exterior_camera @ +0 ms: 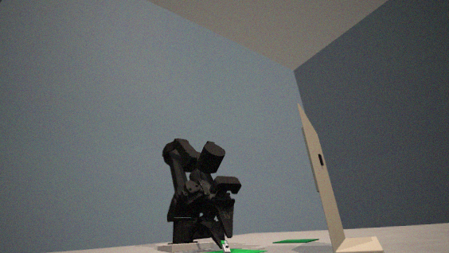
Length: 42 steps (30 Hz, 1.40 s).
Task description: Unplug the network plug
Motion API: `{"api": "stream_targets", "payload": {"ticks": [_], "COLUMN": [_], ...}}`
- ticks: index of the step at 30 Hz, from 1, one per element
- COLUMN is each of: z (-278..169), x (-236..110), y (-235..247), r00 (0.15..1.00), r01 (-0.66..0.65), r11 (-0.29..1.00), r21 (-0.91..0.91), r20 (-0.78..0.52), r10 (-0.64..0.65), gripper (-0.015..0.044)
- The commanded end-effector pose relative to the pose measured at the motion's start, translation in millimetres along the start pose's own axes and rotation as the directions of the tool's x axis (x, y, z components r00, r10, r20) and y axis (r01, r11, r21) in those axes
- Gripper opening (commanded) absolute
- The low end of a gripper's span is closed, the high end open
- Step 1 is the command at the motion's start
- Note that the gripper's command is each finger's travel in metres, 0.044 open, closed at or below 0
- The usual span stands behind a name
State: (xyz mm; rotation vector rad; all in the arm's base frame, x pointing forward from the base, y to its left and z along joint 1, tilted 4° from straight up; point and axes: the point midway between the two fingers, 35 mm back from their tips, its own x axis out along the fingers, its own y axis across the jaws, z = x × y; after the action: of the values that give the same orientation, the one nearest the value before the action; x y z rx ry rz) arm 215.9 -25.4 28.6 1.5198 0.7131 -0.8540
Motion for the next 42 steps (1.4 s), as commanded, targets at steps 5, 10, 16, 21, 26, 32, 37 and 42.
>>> {"api": "stream_targets", "payload": {"ticks": [5, 10, 16, 21, 26, 32, 37, 42], "z": [0.3, 0.7, 1.0, 1.3, 1.6, 1.8, 1.9, 1.9], "x": [-6.6, -10.9, -16.1, -20.5, -24.9, -29.1, -33.9, -38.9], "y": [2.2, 2.3, 2.4, 2.2, 1.9, 3.9, 8.1, 12.2], "r00": [1.0, 1.0, 1.0, 1.0, 1.0, 1.0, 1.0, 1.0], "r01": [-0.004, -0.003, -0.003, -0.002, -0.002, -0.002, -0.002, -0.002], "r11": [1.0, 1.0, 1.0, 1.0, 1.0, 1.0, 1.0, 1.0], "r21": [-0.002, -0.001, 0.0, 0.0, 0.001, 0.001, 0.001, 0.001], "r20": [0.0, 0.0, 0.001, 0.002, 0.002, 0.003, 0.003, 0.003], "r10": [0.004, 0.003, 0.003, 0.002, 0.002, 0.002, 0.002, 0.002], "gripper": [0.0156, 0.0156, 0.0156, 0.0156, 0.0156, 0.0156, 0.0156, 0.0156]}}
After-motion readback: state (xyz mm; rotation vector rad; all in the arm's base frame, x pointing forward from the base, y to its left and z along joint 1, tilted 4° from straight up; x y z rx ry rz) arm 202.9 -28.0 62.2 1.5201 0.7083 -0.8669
